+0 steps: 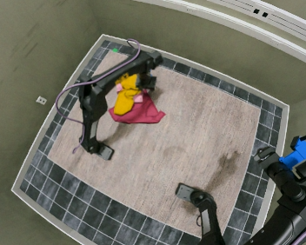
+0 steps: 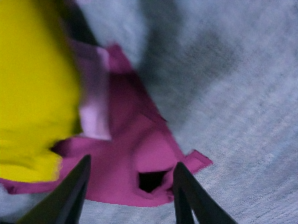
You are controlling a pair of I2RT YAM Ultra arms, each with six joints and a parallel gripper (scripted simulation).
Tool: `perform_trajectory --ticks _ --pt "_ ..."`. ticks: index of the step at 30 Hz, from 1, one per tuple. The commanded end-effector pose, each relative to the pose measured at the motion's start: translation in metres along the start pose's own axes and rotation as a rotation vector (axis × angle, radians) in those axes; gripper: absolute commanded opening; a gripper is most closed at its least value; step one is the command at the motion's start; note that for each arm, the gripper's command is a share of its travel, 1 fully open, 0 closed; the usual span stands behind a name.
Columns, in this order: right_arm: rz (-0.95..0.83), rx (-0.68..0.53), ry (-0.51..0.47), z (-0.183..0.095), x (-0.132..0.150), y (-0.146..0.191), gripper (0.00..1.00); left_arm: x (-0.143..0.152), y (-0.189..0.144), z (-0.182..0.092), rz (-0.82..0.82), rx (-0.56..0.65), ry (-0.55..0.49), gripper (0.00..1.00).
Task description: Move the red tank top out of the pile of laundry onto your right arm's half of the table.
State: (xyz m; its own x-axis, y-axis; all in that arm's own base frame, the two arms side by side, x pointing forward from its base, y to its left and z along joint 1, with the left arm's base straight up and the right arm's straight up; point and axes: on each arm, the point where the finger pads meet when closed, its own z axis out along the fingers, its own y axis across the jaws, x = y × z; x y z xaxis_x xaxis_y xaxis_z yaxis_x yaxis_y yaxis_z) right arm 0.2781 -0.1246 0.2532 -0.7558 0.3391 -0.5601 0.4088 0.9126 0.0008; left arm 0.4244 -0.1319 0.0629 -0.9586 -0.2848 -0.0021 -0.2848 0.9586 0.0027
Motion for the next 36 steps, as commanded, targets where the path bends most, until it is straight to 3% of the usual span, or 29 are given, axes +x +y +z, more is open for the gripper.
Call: perform_trajectory --ticks 1,5,7,8,9,13,17,18,21,24,26,27,33,36 --pt "-0.006 -0.006 -0.099 -0.021 -0.022 0.001 0.92 0.015 -0.036 0.014 -0.113 -0.005 -0.018 0.60" --pt "-0.006 -0.006 -0.099 -0.021 -0.022 0.001 0.92 0.042 -0.068 0.022 -0.161 -0.006 -0.015 0.60" --pt "-0.006 -0.006 -0.099 -0.021 -0.022 0.001 0.92 0.042 -0.068 0.022 -0.161 -0.006 -0.015 0.60" --pt "-0.006 -0.006 -0.099 -0.021 -0.022 0.001 0.92 0.047 -0.075 0.010 -0.176 0.016 -0.033 0.60" --pt "-0.006 -0.006 -0.099 -0.021 -0.022 0.001 0.92 0.061 -0.077 0.031 -0.185 -0.025 0.000 0.60" --pt "-0.006 -0.006 -0.099 -0.021 -0.022 0.001 0.92 0.080 -0.104 0.030 -0.243 -0.008 -0.023 0.60" --pt "-0.006 -0.006 -0.099 -0.021 -0.022 0.001 0.92 0.084 -0.115 0.013 -0.229 0.026 -0.052 0.60" --pt "-0.006 -0.006 -0.099 -0.021 -0.022 0.001 0.92 0.080 -0.107 0.016 -0.224 0.014 -0.048 0.60" --pt "-0.006 -0.006 -0.099 -0.021 -0.022 0.001 0.92 0.106 -0.103 0.039 -0.145 -0.064 0.020 0.60" --pt "-0.006 -0.006 -0.099 -0.021 -0.022 0.001 0.92 0.104 -0.108 0.035 -0.144 -0.048 0.010 0.60" --pt "-0.006 -0.006 -0.099 -0.021 -0.022 0.001 0.92 0.093 -0.110 -0.007 -0.159 0.039 -0.039 0.60" --pt "-0.006 -0.006 -0.099 -0.021 -0.022 0.001 0.92 0.092 -0.110 -0.008 -0.159 0.043 -0.041 0.60" --pt "-0.006 -0.006 -0.099 -0.021 -0.022 0.001 0.92 0.102 -0.111 0.044 -0.147 -0.017 0.010 0.60" --pt "-0.006 -0.006 -0.099 -0.021 -0.022 0.001 0.92 0.104 -0.114 0.042 -0.140 -0.004 0.002 0.60"
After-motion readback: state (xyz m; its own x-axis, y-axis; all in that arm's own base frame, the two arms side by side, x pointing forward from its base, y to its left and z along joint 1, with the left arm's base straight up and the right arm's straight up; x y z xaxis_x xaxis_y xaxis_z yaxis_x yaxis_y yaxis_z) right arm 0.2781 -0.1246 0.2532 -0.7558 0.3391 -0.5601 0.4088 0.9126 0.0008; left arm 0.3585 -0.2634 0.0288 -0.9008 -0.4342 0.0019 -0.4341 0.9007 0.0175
